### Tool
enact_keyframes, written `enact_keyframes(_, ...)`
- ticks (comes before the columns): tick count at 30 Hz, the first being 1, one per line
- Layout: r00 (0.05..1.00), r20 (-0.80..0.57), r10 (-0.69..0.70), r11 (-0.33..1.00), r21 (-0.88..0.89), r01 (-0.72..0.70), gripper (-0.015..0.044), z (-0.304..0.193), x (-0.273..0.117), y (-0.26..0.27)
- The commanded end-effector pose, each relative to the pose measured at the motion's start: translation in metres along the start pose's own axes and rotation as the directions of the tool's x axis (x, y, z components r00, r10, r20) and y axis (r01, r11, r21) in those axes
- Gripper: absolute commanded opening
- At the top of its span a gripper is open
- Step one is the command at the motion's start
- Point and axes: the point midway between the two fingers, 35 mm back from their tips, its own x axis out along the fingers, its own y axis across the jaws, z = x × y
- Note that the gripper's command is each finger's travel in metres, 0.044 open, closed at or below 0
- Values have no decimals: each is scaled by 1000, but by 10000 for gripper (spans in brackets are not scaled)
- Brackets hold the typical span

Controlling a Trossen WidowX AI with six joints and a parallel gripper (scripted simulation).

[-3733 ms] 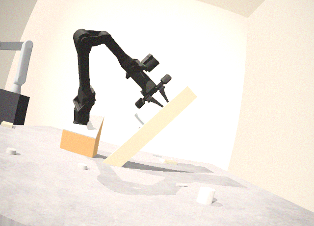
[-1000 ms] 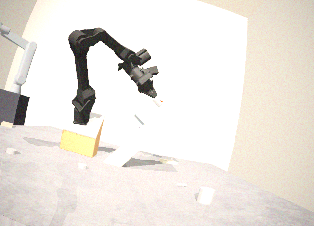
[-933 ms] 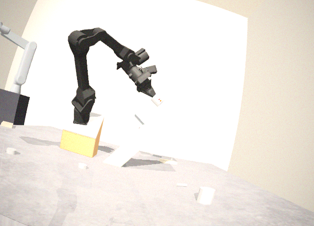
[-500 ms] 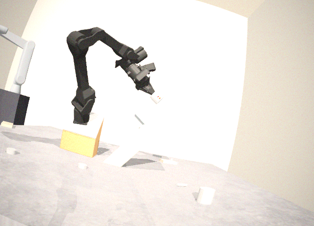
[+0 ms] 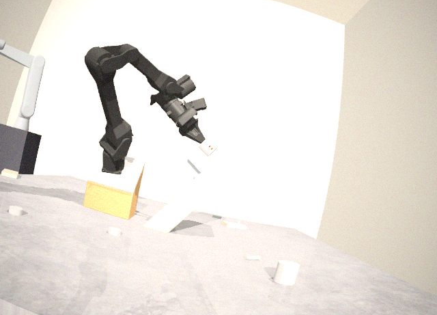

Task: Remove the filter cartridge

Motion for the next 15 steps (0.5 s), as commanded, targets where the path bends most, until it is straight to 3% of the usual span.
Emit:
enact_keyframes(1, 1000, 6, -2, 1000, 9, 2, 0, -16, 1, -1)
enact_keyframes(7, 1000, 6, -2, 1000, 9, 2, 0, -28, 3, -1)
enact_keyframes(11, 1000, -2, 0, 1000, -4, 0, 105, -23, 3, 0)
enact_keyframes(15, 1000, -2, 0, 1000, -4, 0, 112, -23, 3, 0)
